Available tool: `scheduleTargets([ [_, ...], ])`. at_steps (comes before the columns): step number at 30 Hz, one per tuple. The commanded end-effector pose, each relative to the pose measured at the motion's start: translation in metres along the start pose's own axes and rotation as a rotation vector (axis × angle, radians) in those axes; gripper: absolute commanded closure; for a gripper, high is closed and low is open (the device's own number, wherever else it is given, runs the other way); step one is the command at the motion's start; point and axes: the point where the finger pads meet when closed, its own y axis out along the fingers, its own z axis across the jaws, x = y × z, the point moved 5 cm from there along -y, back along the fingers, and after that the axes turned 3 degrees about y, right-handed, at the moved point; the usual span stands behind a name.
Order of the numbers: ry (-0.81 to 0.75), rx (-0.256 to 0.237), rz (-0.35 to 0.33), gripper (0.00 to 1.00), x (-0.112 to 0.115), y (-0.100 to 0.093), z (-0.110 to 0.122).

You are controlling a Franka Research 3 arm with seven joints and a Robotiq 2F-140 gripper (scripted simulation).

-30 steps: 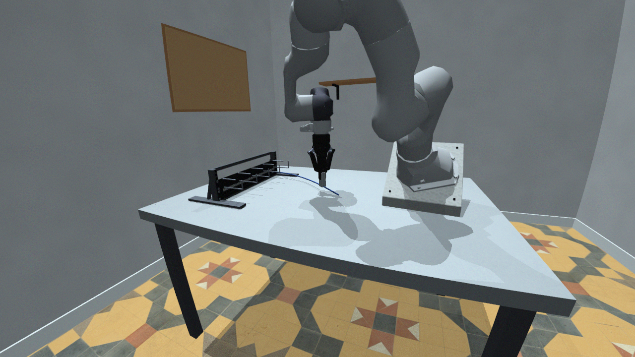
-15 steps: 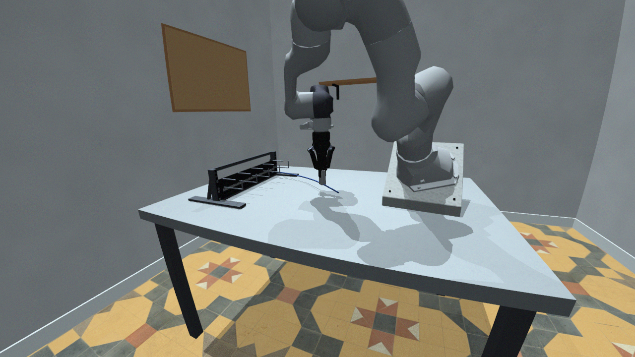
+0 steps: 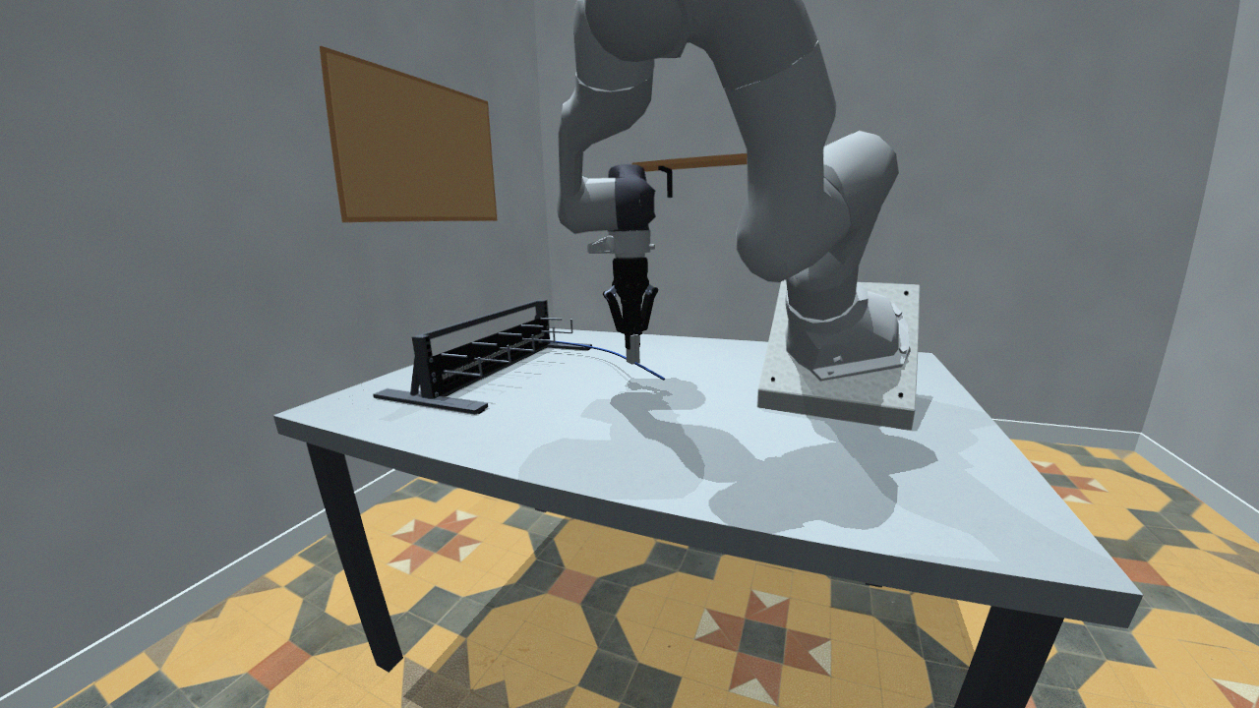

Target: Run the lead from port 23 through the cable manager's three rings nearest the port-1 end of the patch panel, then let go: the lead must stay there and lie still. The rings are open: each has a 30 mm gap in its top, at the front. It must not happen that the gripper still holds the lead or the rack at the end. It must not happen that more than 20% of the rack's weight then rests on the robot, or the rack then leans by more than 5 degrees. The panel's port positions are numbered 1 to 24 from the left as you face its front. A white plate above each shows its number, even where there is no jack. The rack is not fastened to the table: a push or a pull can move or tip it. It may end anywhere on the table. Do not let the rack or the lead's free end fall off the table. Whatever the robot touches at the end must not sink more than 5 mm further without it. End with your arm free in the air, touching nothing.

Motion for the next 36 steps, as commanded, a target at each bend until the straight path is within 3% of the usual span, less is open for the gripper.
scheduleTargets([
  [1,0.128,-0.001,-0.005,1.00,-0.008,-0.014,-0.035],
  [4,0.284,0.000,-0.004,1.00,-0.026,-0.039,-0.097],
  [13,0.260,-0.014,0.050,1.00,-0.074,-0.113,-0.283],
  [20,0.346,-0.013,0.058,1.00,-0.080,-0.122,-0.305],
  [30,0.628,-0.001,0.022,1.00,-0.082,-0.122,-0.306],
  [32,0.628,-0.001,0.022,1.00,-0.082,-0.122,-0.306],
  [36,0.792,0.001,0.002,1.00,-0.083,-0.122,-0.306],
])
